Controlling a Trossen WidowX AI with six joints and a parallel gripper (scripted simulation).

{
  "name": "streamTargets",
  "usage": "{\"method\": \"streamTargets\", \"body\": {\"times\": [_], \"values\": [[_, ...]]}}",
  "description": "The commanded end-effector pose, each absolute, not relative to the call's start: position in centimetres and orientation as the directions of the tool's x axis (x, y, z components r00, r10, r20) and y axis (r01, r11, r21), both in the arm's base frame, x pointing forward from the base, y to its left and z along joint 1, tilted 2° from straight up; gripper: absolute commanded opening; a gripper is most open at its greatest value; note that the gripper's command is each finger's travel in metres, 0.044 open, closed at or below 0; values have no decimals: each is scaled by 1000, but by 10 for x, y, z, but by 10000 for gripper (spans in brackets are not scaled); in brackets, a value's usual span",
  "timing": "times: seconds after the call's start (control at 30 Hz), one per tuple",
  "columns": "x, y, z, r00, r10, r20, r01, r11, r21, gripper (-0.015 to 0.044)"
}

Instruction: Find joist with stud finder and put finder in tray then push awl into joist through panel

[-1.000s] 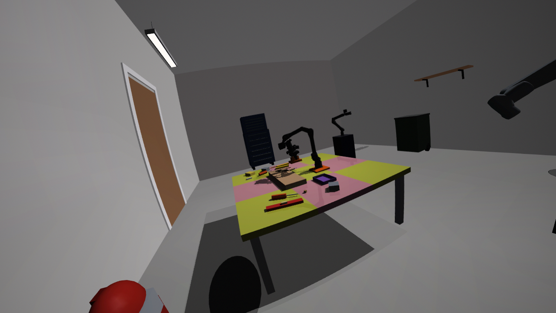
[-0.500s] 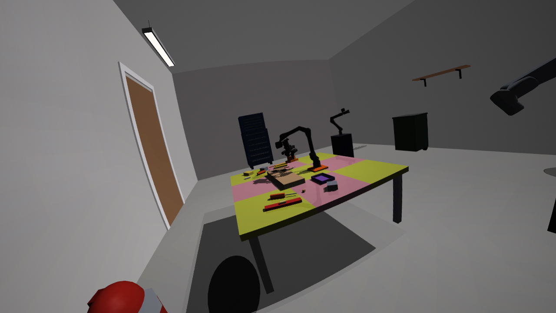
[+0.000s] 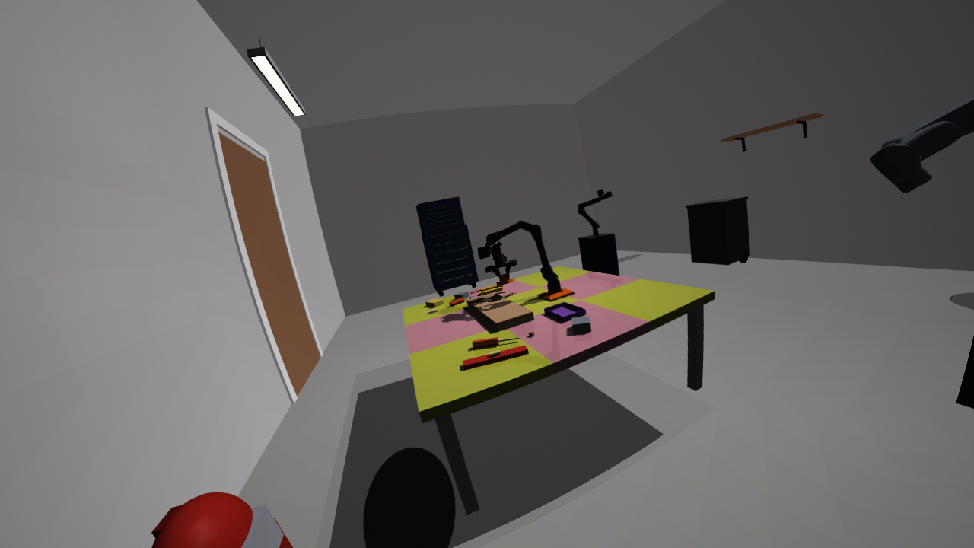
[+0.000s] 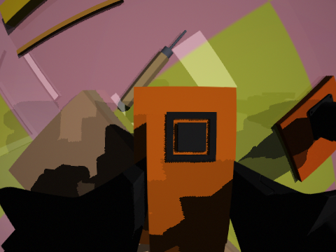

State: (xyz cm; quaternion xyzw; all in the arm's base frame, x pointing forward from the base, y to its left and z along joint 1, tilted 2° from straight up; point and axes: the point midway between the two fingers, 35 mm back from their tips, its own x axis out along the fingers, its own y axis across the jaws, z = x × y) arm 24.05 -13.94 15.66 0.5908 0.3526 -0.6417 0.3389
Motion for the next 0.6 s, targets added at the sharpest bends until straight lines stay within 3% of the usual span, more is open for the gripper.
{"method": "streamTargets", "body": {"times": [0.0, 0.57], "values": [[252, -142, 161, -29, -21, -999, 920, -391, -18, 0], [287, -150, 167, 80, -9, -997, 979, 191, 77, 0]]}}
